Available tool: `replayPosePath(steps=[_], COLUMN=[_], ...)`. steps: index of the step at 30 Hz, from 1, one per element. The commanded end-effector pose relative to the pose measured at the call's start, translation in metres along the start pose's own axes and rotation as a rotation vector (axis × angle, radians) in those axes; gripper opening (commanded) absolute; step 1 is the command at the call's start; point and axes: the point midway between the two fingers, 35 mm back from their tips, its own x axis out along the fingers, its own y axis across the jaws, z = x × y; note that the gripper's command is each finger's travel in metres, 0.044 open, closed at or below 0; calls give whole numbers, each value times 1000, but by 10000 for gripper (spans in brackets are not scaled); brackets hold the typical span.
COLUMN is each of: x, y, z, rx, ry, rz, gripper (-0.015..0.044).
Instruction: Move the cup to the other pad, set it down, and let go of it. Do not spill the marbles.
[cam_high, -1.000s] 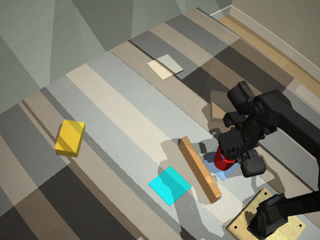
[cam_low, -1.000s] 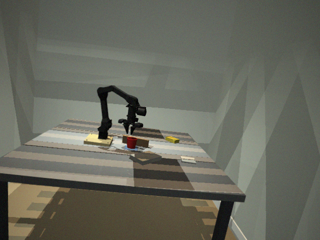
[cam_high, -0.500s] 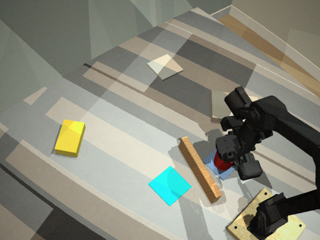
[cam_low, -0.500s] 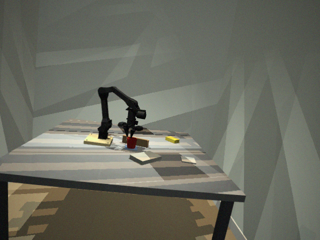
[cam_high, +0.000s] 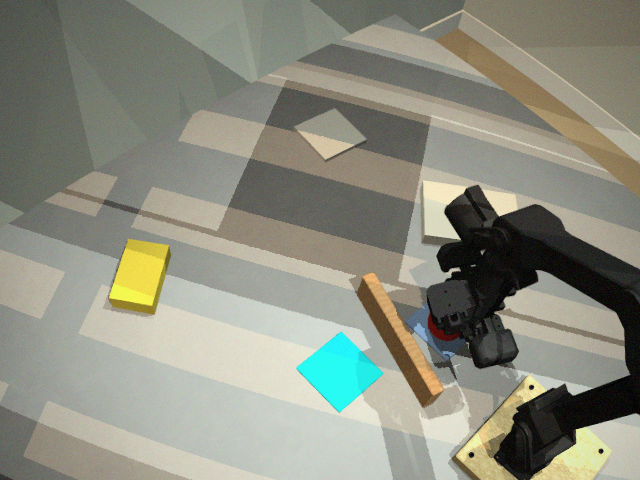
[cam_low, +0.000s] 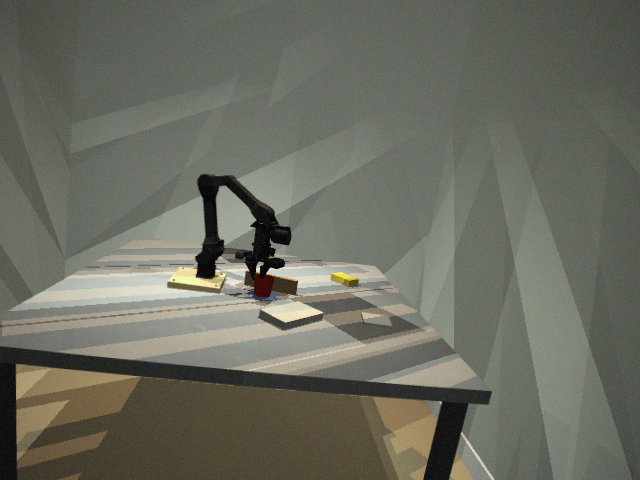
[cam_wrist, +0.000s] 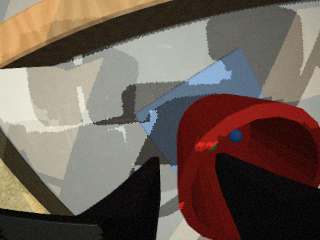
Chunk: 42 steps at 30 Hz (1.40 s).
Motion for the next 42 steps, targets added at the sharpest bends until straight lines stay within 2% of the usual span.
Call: replayPosePath(steps=[1, 12, 15, 25, 42], x=[8, 16, 14, 14, -21], y=[2, 3, 2, 2, -2], z=[-1, -1, -1, -1, 1], rx=[-7, -7, 0, 0, -3], ry=[5, 5, 1, 1, 3], rz=[9, 9, 6, 6, 7], gripper=[148, 148, 69, 2, 0])
